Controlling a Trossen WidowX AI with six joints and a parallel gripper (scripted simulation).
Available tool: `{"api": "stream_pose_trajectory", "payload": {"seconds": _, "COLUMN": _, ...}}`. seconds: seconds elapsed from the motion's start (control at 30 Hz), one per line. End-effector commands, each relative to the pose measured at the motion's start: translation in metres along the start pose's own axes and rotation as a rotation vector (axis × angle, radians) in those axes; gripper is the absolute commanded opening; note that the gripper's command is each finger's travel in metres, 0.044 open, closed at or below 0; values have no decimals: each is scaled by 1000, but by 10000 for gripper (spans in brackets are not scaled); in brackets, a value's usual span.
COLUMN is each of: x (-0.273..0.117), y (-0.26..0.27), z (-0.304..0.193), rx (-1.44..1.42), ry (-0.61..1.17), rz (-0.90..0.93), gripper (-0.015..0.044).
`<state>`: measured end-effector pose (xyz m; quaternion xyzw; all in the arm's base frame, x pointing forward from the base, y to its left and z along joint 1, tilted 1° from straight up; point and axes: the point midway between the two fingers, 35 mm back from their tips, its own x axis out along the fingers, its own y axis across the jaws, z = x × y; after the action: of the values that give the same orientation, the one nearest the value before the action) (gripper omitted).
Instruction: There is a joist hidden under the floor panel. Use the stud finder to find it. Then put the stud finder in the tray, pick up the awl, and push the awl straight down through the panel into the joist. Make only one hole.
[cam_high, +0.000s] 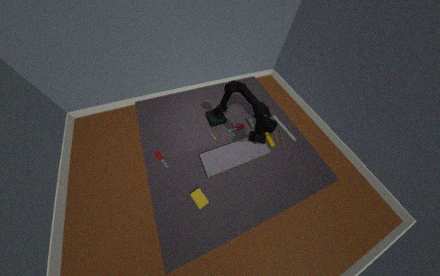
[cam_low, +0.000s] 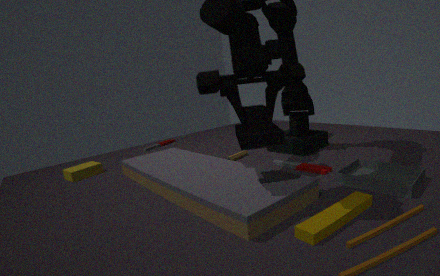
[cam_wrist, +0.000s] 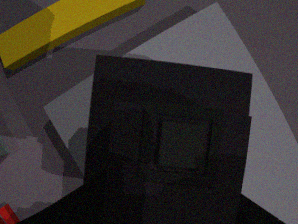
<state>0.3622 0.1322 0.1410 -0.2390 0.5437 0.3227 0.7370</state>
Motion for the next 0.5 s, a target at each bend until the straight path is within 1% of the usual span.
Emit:
{"api": "stream_pose_trajectory", "payload": {"seconds": 0.0, "x": -1, "y": 25, "z": 9, "rx": -63, "ry": -12, "rz": 8, "gripper": 0}}
{"api": "stream_pose_trajectory", "payload": {"seconds": 0.47, "x": 9, "y": 116, "z": 23, "rx": -281, "ry": -14, "rz": 77, "gripper": 0}}
